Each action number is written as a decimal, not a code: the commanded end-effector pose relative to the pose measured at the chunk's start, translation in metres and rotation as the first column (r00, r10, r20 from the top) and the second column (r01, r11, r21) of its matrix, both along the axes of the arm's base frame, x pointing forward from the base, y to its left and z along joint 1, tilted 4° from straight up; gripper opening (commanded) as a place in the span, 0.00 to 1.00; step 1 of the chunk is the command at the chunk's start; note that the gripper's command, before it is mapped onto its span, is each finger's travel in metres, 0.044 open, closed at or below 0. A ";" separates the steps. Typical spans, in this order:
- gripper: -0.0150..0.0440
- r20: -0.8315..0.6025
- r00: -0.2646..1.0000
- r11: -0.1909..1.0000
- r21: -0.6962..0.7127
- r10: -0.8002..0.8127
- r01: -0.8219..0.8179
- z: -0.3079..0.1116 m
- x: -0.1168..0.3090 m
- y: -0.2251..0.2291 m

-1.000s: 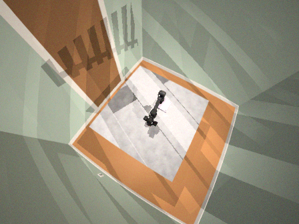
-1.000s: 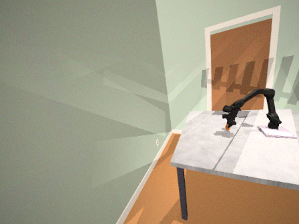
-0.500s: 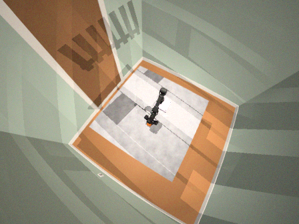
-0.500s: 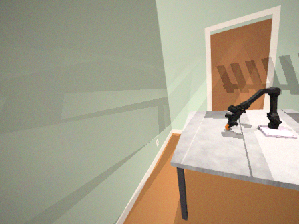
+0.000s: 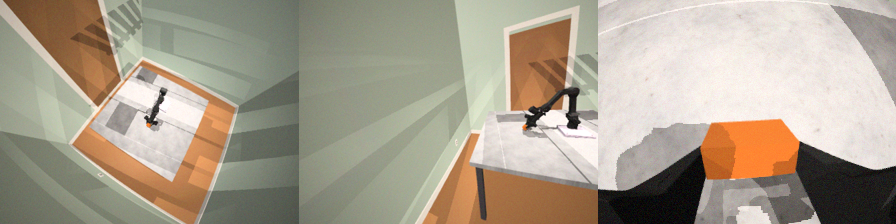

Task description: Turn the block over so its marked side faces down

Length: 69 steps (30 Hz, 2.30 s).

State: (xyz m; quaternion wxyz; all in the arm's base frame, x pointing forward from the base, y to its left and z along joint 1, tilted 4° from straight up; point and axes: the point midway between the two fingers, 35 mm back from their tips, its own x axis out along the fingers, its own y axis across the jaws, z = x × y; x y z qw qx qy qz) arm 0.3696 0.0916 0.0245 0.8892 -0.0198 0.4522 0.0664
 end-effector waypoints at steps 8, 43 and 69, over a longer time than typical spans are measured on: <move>0.25 0.153 0.988 1.000 0.013 -0.006 0.004 -0.024 0.006 0.002; 0.25 0.503 0.863 0.998 0.071 -0.037 0.002 -0.025 -0.015 -0.004; 0.97 0.503 0.863 0.998 0.071 -0.037 0.002 -0.025 -0.015 -0.004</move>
